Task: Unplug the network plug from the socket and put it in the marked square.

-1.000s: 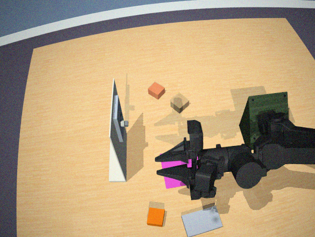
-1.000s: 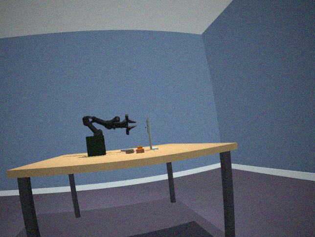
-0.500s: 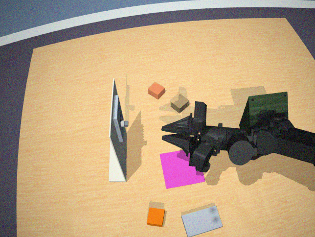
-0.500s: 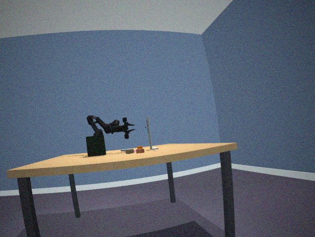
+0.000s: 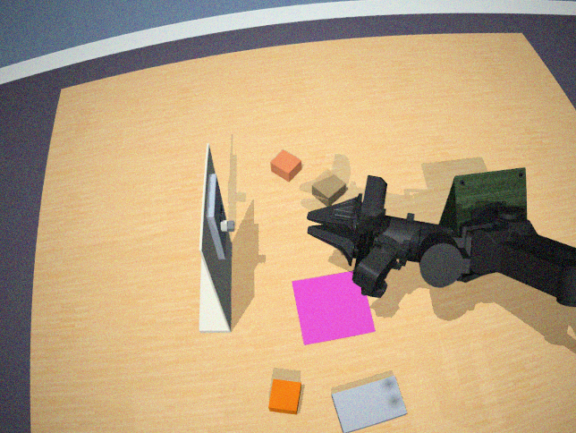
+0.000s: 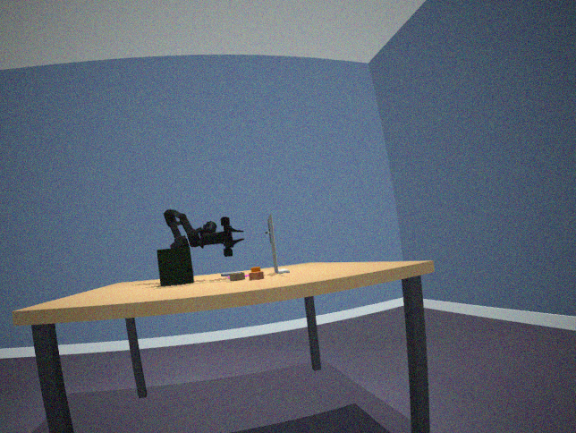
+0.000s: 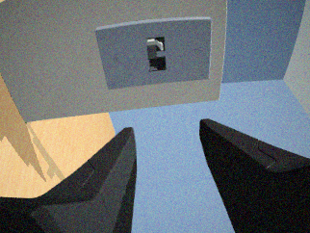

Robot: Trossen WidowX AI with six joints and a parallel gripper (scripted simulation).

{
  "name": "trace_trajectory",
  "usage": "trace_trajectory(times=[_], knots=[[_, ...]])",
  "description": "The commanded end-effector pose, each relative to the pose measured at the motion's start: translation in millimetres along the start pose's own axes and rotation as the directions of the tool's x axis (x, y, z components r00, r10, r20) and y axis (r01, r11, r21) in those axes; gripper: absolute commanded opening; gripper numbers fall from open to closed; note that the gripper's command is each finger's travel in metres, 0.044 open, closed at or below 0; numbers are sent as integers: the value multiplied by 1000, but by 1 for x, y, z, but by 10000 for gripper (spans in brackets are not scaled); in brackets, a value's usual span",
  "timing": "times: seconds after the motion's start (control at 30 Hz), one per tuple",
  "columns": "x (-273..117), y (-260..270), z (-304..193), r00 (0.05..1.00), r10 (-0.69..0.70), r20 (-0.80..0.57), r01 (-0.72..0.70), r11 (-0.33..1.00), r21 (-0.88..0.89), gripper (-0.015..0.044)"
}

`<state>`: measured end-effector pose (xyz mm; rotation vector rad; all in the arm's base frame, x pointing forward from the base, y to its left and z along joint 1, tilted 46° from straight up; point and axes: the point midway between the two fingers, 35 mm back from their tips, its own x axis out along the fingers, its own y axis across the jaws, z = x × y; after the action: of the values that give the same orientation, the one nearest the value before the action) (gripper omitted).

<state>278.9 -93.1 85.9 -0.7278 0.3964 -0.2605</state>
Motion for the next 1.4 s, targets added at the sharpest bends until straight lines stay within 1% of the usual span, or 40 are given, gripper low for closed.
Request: trace_trajectory(times=[0.0, 0.47, 1.37], knots=[[10, -3, 4, 1000, -8, 0, 8, 1000, -6, 156], [51, -1, 14, 1000, -9, 1, 9, 1000, -6, 156], [88, -3, 24, 1000, -10, 3, 10, 1000, -5, 156]])
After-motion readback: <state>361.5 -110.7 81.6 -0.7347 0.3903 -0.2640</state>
